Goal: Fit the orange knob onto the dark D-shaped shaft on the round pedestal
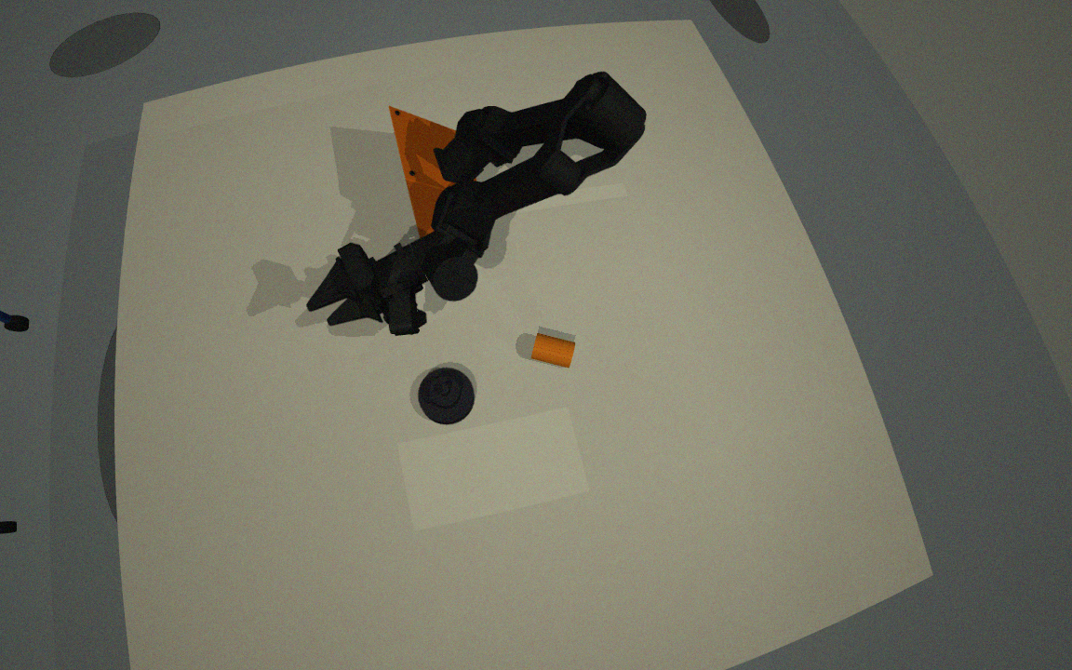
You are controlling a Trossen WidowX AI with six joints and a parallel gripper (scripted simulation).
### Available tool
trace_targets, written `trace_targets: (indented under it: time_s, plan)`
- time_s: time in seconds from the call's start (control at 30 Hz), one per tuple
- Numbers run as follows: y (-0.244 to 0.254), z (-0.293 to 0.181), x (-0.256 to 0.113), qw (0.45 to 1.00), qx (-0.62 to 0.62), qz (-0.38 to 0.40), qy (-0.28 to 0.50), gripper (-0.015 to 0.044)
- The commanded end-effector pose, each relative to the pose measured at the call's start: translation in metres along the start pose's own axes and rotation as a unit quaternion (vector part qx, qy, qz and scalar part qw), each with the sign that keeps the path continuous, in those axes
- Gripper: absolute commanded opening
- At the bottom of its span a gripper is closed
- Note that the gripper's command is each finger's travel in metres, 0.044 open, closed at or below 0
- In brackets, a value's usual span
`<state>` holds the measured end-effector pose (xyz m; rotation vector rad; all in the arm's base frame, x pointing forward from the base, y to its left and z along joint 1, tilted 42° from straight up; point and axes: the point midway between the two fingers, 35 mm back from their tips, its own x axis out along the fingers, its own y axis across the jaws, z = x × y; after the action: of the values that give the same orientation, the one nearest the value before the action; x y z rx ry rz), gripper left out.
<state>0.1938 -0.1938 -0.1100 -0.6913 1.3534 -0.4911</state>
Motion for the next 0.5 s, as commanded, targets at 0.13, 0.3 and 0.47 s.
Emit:
trace_targets:
  time_s: [0.13, 0.3, 0.47]
  plan:
    - [-0.006, 0.026, 0.007, 0.999, 0.039, 0.020, -0.011, 0.0440]
    - [-0.030, 0.089, 0.006, 0.988, 0.132, 0.074, -0.027, 0.0440]
    - [-0.059, 0.134, -0.018, 0.964, 0.232, 0.133, -0.006, 0.0440]
